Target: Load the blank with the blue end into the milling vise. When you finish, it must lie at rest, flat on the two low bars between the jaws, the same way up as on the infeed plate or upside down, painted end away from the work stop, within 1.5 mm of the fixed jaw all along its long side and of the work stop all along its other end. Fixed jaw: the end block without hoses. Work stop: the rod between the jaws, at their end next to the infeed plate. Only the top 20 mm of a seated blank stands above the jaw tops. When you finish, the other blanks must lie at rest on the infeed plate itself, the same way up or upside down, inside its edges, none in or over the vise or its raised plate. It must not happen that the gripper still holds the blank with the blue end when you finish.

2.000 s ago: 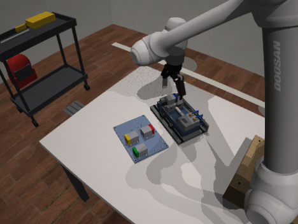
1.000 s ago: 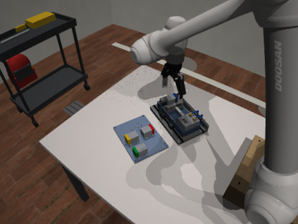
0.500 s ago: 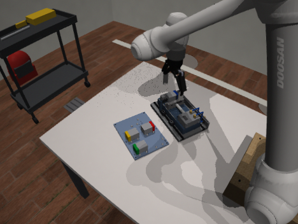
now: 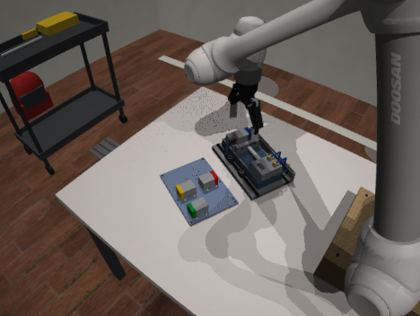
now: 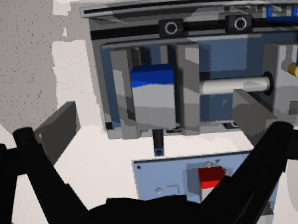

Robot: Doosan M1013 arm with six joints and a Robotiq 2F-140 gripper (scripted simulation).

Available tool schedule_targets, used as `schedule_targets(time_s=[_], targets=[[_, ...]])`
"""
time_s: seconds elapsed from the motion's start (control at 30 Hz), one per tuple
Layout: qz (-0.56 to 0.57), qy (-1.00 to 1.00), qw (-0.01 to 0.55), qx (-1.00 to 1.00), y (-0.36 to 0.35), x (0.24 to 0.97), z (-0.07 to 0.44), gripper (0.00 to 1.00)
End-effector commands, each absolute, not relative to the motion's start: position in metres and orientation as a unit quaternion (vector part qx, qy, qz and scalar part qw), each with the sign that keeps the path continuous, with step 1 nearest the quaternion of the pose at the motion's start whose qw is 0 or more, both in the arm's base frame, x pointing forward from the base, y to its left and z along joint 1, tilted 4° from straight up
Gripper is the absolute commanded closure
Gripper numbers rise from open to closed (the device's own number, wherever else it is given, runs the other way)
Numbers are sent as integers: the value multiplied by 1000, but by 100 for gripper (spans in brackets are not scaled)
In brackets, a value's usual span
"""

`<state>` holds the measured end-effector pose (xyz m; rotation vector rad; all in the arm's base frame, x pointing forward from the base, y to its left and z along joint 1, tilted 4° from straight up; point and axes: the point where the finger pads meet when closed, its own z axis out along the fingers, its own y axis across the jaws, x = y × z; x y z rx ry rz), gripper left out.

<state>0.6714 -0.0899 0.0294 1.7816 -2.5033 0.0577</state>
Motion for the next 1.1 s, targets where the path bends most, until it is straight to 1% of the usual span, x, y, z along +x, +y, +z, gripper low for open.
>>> schedule_targets(time_s=[0.0,1.07], targets=[[19,-814,34,579,-90,671,30,0],[19,-814,34,579,-89,672,37,0]])
